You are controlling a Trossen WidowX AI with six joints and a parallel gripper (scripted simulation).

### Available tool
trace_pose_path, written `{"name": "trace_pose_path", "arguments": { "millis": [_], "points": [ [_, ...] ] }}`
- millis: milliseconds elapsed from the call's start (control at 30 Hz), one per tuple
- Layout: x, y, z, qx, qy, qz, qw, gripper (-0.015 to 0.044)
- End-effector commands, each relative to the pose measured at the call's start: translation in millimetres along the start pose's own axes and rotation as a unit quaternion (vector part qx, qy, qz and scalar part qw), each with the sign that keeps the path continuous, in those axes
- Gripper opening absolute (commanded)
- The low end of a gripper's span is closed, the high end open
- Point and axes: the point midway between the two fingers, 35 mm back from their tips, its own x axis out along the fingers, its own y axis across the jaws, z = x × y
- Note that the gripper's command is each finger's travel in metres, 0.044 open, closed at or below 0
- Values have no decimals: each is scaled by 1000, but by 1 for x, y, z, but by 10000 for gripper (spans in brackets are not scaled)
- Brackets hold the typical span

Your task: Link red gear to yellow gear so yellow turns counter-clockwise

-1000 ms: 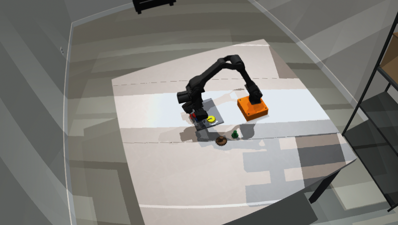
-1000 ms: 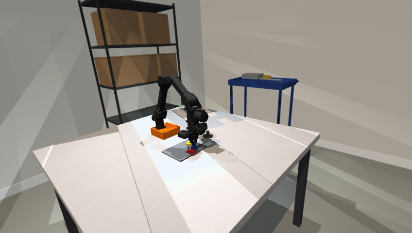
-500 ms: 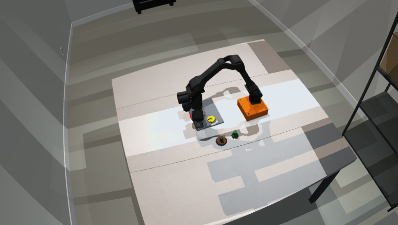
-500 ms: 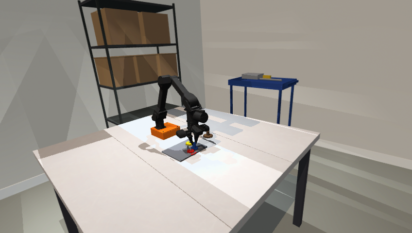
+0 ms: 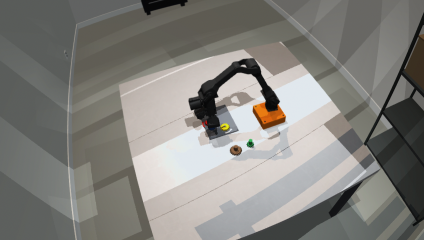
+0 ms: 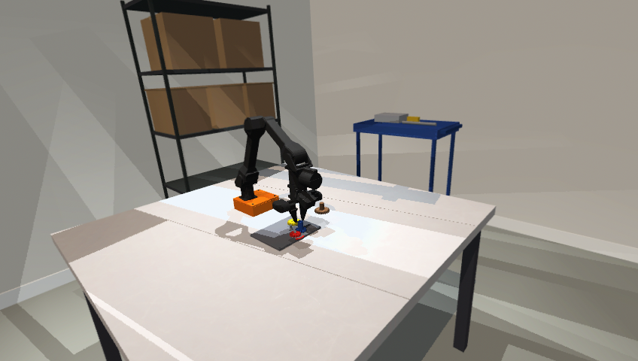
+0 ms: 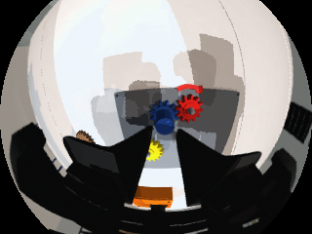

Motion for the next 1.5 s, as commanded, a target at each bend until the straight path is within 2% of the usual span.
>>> {"name": "trace_pose_path", "arguments": {
  "millis": [0,167,200,300,533,567,733,933,1167,1467],
  "points": [
    [-29,1,5,-30,-15,1,999,140],
    [-40,0,3,-43,-15,1,999,140],
    [-31,3,1,-31,-10,1,999,166],
    [-32,41,-22,-9,-9,2,1000,245],
    [-32,127,-109,59,-7,7,998,429],
    [-31,135,-123,69,-7,7,998,440],
    [-27,161,-181,110,-6,9,994,440],
    [-27,162,-183,111,-6,9,994,440],
    [-5,162,-181,111,-6,9,994,440],
    [3,162,-181,111,-6,9,994,440]
  ]
}}
